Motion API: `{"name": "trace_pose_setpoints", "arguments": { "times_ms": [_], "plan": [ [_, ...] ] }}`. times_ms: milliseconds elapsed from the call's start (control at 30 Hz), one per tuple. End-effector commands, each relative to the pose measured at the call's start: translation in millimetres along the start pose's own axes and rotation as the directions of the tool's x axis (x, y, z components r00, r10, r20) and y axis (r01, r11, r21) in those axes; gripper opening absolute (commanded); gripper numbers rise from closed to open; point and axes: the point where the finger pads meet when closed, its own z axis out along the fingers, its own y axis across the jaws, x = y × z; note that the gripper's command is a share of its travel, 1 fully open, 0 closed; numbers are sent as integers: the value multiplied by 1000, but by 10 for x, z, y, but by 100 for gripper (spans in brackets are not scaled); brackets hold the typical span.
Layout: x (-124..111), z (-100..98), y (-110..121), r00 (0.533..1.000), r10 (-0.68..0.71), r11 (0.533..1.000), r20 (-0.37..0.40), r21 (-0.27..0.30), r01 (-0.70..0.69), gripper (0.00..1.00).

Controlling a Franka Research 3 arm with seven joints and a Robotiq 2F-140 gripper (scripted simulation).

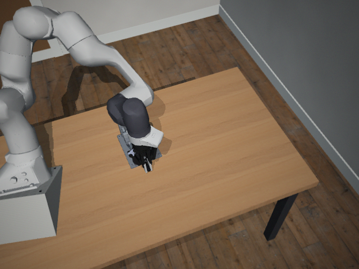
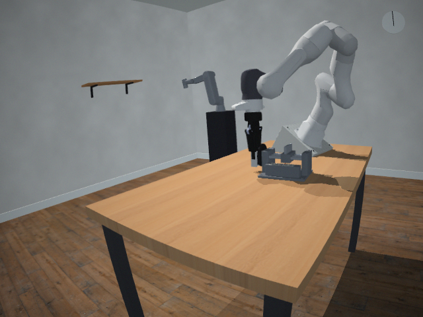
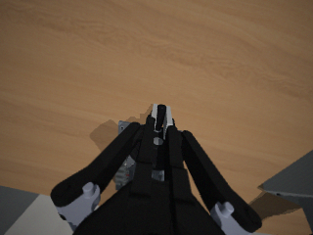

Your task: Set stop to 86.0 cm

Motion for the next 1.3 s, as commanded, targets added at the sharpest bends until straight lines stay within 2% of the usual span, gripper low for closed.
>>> {"name": "trace_pose_setpoints", "arguments": {
  "times_ms": [0,1267],
  "plan": [
    [-2,12,58,1000,-8,1000,4,-2,8,4],
    [0,-75,248,1000,-8,1000,4,-2,8,4]
  ]
}}
